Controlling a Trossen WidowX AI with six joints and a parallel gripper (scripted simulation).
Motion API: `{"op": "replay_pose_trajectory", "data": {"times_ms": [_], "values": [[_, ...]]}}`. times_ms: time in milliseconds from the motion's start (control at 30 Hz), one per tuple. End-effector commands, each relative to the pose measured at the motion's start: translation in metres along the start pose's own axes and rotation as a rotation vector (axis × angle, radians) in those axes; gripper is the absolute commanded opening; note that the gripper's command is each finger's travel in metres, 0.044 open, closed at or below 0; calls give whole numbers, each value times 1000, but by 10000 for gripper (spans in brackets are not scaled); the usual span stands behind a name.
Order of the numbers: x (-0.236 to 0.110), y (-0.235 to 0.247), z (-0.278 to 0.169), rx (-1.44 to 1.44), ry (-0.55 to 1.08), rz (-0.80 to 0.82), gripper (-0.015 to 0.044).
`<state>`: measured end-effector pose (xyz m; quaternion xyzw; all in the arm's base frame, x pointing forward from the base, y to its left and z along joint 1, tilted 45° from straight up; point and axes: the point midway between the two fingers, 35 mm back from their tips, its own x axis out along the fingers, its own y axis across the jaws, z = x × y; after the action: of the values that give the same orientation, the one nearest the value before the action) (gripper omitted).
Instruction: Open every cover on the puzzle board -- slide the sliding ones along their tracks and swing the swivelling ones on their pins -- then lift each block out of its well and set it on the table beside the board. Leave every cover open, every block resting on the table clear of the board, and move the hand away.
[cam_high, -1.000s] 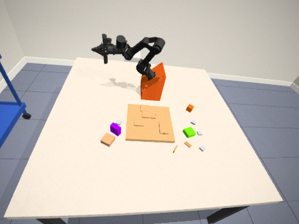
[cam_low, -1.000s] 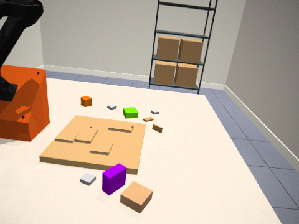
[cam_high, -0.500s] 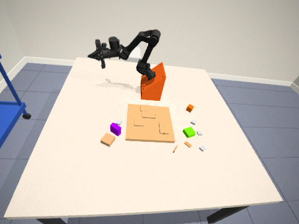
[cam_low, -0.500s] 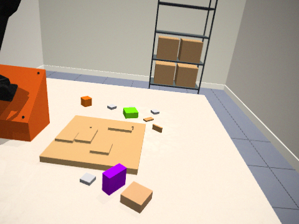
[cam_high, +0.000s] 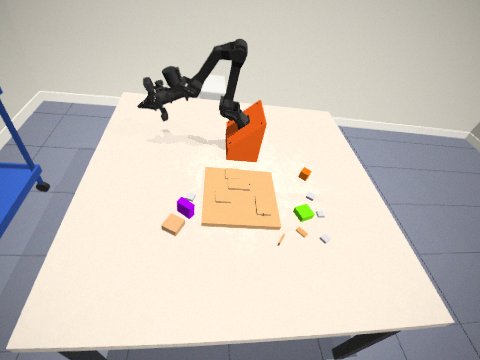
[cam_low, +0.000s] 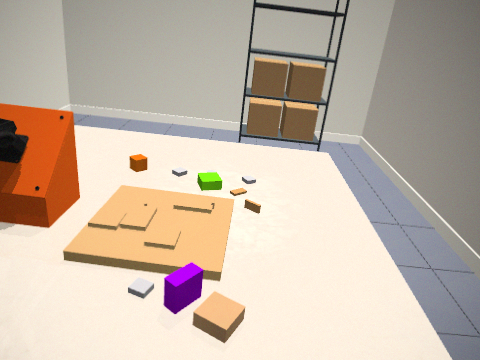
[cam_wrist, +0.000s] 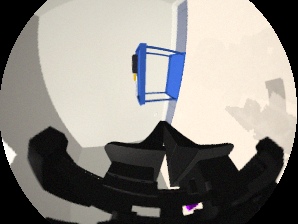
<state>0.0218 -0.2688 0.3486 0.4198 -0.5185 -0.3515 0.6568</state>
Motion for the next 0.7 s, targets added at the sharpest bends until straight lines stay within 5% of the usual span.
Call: {"op": "replay_pose_trajectory", "data": {"times_ms": [0,667], "values": [[9,-10,-7,-13,15,-51,0],[36,-78,-75,-144,188,-356,0]]}}
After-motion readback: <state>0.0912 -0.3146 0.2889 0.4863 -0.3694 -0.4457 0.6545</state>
